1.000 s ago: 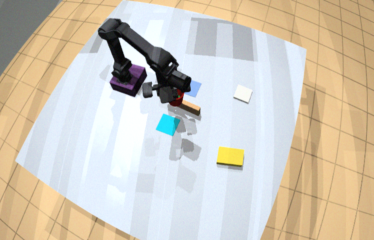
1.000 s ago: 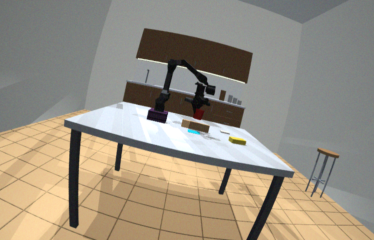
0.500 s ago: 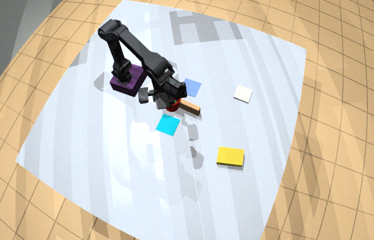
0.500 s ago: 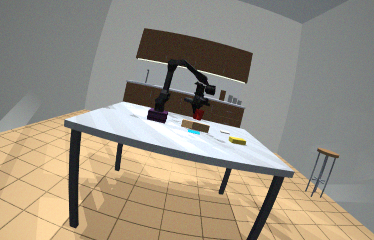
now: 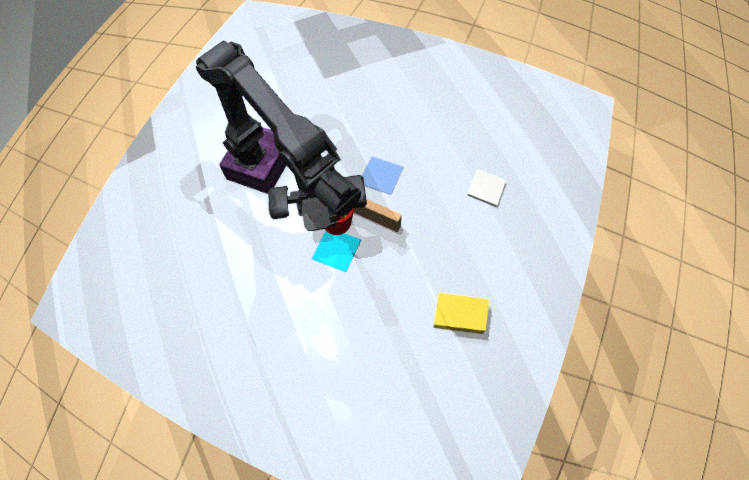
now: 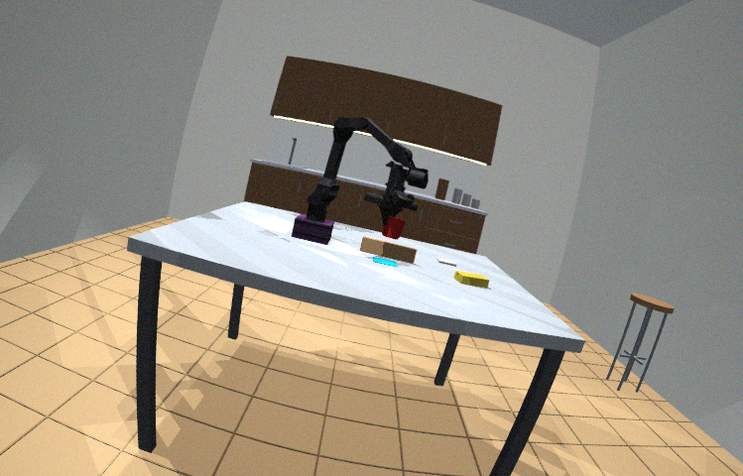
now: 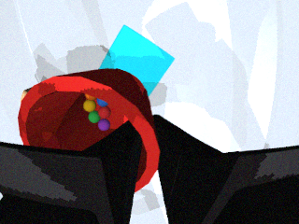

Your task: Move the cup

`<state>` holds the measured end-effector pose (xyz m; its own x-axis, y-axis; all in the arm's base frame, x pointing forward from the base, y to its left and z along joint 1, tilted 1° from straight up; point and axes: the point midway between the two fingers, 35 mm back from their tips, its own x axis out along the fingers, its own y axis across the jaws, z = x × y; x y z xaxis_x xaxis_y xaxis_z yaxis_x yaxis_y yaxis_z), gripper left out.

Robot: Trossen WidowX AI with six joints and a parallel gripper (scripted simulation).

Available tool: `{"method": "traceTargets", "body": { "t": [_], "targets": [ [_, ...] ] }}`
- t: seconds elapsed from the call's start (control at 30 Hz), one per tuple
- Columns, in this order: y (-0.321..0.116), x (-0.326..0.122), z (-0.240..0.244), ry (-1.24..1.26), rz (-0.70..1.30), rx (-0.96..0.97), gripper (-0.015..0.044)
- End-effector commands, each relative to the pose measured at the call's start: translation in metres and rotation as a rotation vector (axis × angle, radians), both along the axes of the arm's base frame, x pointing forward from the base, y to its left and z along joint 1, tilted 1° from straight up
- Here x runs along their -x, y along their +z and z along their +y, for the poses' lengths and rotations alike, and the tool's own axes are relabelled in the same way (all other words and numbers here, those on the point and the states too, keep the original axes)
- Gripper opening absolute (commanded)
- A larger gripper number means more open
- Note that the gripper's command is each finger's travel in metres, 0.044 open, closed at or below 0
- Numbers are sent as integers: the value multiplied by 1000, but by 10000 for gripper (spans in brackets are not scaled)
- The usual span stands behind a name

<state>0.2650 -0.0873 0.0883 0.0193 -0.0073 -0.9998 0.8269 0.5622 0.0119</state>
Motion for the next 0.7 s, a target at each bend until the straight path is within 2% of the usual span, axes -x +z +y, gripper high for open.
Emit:
{"method": "traceTargets", "body": {
  "t": [0.0,0.67],
  "targets": [
    [1,0,-11,2,1,5,0],
    [-11,0,-27,2,2,6,0]
  ]
}}
